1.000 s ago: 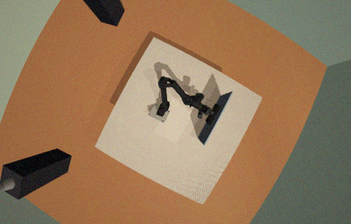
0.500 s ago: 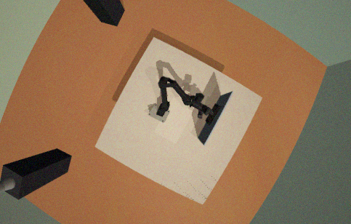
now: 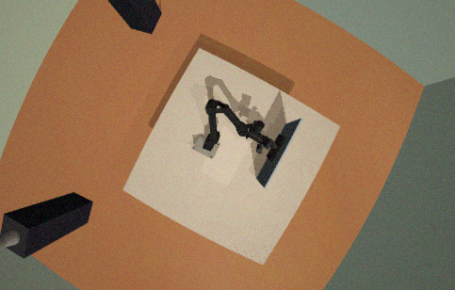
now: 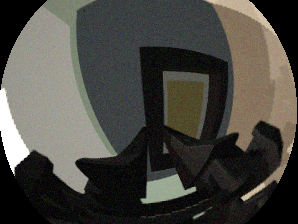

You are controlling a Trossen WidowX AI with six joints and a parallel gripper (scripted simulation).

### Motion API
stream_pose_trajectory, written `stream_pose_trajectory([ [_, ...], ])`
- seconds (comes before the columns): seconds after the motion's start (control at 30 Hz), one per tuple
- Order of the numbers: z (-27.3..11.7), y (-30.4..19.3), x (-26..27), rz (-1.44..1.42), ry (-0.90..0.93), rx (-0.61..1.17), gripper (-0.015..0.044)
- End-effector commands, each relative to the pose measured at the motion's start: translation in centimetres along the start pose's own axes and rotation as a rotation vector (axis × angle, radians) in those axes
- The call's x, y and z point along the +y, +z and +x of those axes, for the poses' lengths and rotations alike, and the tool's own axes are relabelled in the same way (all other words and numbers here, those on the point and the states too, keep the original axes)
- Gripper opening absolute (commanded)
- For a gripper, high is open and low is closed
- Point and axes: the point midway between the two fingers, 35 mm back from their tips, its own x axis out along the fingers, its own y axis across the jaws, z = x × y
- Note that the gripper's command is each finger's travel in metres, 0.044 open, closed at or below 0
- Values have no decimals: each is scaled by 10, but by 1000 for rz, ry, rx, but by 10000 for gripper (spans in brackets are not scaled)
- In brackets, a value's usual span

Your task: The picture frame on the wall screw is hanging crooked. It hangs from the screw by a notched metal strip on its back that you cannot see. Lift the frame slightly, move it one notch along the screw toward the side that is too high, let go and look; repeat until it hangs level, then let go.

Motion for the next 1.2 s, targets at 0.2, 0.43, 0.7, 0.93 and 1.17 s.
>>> stream_pose_trajectory([
  [0.2, 0, 0, -1, -2, 13, -3, 0],
  [0.43, 0, 0, -2, 1, 6, 0, 0],
  [0.7, 0, 0, -2, -5, 7, -1, 0],
  [0.93, 0, 0, -2, -16, 7, -1, 0],
  [1.17, 0, 0, -3, -90, 7, -2, 0],
])
